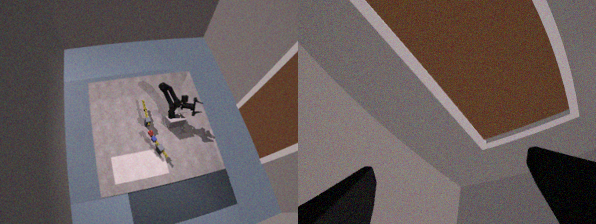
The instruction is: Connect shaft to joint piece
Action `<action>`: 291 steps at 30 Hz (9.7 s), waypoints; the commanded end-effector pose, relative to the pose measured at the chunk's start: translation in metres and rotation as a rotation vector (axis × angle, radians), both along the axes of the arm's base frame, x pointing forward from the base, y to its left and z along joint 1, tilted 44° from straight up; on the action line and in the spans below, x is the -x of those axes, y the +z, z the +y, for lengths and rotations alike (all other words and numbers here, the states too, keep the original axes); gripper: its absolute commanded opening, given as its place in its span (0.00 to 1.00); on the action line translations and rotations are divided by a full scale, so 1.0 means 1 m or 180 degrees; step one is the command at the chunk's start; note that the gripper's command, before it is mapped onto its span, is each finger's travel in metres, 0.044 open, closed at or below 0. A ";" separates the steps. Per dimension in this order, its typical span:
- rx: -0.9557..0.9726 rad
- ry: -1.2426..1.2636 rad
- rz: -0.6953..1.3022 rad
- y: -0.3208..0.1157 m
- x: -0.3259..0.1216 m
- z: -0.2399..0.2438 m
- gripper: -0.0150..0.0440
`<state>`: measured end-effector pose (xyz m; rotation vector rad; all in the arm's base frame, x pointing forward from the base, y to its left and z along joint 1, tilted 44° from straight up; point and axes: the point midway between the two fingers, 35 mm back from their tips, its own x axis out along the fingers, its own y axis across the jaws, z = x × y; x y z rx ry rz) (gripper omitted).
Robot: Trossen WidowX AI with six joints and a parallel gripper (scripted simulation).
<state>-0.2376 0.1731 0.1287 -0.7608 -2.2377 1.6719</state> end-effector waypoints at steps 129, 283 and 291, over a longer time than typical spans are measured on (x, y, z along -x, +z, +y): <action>0.2697 -1.0257 0.5184 -0.077 -0.484 0.056 1.00; 0.6793 -0.8245 -0.1545 -0.186 -0.521 -0.058 0.96; 0.6793 -0.8245 -0.1545 -0.186 -0.521 -0.058 0.60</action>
